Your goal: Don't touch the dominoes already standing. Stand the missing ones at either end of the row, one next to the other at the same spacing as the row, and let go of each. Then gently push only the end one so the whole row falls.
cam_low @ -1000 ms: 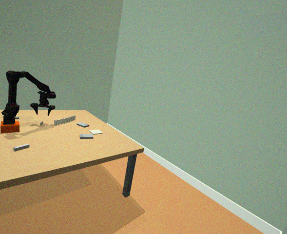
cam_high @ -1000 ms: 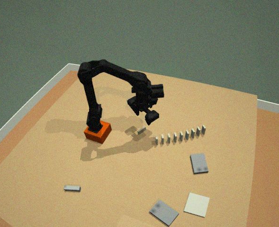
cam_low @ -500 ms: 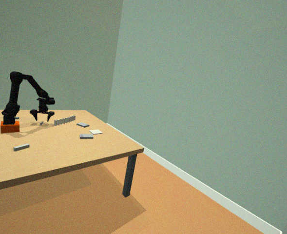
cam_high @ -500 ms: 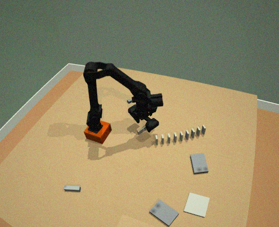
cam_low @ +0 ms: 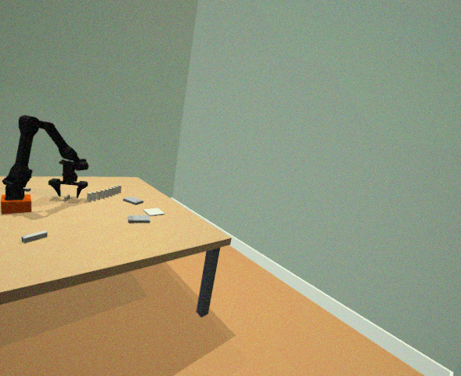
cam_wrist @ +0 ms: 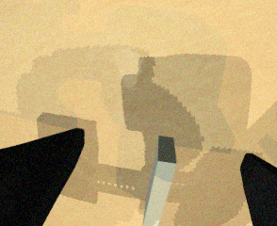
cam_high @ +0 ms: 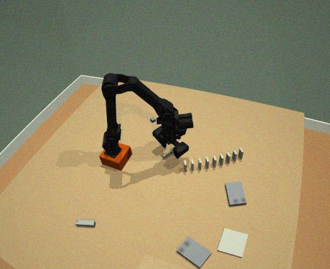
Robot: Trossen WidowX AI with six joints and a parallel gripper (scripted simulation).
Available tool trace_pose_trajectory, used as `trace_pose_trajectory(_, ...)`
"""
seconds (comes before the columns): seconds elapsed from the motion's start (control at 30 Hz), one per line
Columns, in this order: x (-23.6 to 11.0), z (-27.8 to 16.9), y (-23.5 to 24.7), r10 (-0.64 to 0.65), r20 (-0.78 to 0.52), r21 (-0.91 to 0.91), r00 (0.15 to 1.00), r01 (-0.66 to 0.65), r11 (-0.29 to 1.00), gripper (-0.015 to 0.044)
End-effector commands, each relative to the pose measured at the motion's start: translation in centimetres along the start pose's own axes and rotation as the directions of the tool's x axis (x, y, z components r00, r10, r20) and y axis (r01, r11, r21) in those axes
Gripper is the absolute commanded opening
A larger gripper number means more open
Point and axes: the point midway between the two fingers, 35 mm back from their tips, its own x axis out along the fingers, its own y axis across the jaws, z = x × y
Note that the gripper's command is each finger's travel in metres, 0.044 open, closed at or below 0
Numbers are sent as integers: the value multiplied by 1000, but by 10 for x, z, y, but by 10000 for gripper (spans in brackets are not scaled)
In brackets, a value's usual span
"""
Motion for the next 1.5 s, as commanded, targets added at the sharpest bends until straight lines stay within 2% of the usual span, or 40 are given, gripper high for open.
trace_pose_trajectory(0.0, 4, -2, 1, 5, -10, 1, 1000, -5, 1000, 414)
trace_pose_trajectory(0.5, 4, -2, 1, 5, -10, 1, 1000, -5, 1000, 22)
trace_pose_trajectory(0.77, 2, -2, 1, 5, -10, 1, 1000, -5, 1000, 22)
trace_pose_trajectory(0.83, -13, -2, 1, 5, -10, 1, 1000, -5, 1000, 22)
trace_pose_trajectory(1.2, -144, -4, 6, 5, -10, 1, 1000, -5, 1000, 22)
trace_pose_trajectory(1.4, -152, -3, 7, 5, -10, -10, 1000, -5, 1000, 22)
trace_pose_trajectory(1.47, -153, 14, 14, 6, -9, -93, 1000, -7, 996, 22)
